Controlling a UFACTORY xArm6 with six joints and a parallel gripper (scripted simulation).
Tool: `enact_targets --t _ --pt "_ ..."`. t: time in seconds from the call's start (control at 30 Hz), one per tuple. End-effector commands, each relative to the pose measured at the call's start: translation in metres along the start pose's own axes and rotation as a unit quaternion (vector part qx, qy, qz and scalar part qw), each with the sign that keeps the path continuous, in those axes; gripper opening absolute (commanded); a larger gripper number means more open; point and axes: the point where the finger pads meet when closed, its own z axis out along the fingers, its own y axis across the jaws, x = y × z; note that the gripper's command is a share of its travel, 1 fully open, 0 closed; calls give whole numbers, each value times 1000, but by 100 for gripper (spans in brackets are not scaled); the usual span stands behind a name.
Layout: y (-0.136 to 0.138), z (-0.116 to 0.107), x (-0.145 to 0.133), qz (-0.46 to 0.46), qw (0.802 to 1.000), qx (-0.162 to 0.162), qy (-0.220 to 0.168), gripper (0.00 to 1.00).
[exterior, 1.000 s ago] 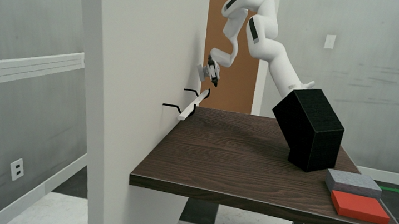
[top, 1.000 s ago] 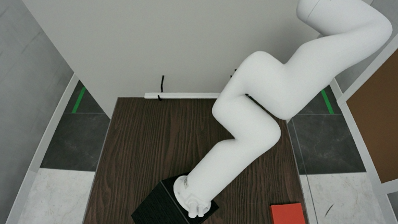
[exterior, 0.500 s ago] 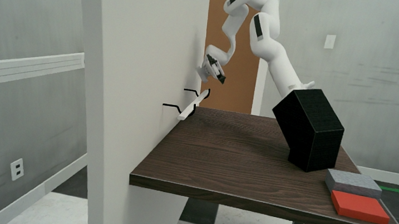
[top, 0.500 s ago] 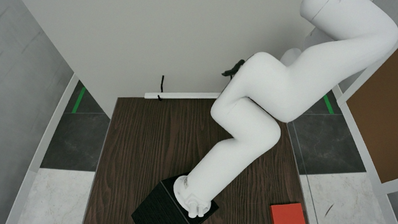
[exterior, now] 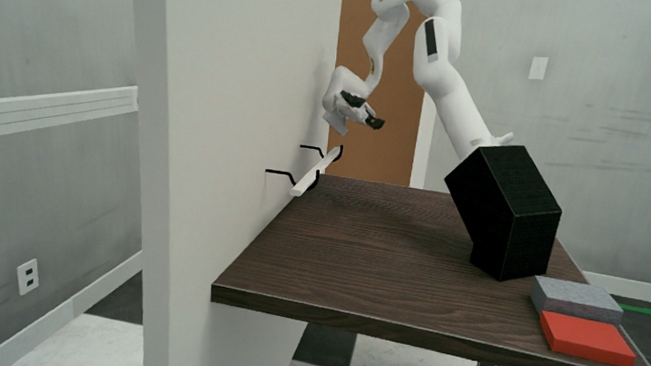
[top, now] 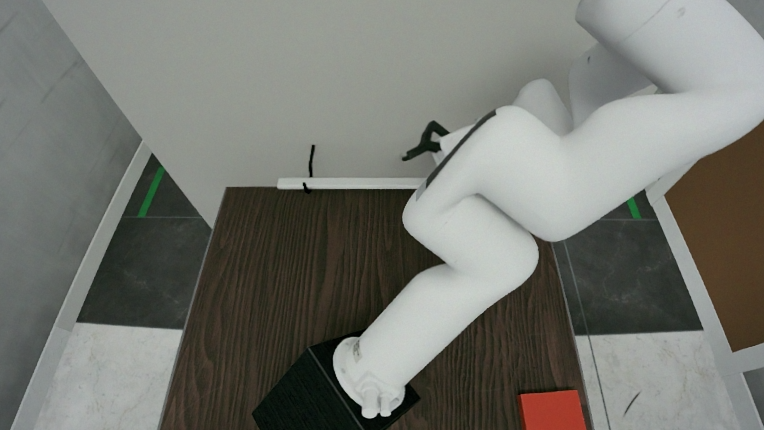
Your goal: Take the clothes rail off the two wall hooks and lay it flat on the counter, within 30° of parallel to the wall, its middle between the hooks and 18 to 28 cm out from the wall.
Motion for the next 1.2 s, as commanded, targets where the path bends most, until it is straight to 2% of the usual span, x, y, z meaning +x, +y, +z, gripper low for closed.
enact_targets --t 0.0,0.17,0.23,0.3,0.47,0.7,0.8,1.17 --pt "4 15 -7 52 998 -43 -14 100" --pt "11 32 -16 113 989 -97 -19 100" --pt "11 32 -16 113 989 -97 -19 100" --pt "16 39 -20 137 983 -120 -17 100" --pt "24 51 -26 195 965 -176 -7 100" --pt "40 66 -34 268 930 -251 29 100" --pt "40 66 -34 276 925 -259 34 100" --pt "65 79 -38 368 851 -349 139 100"
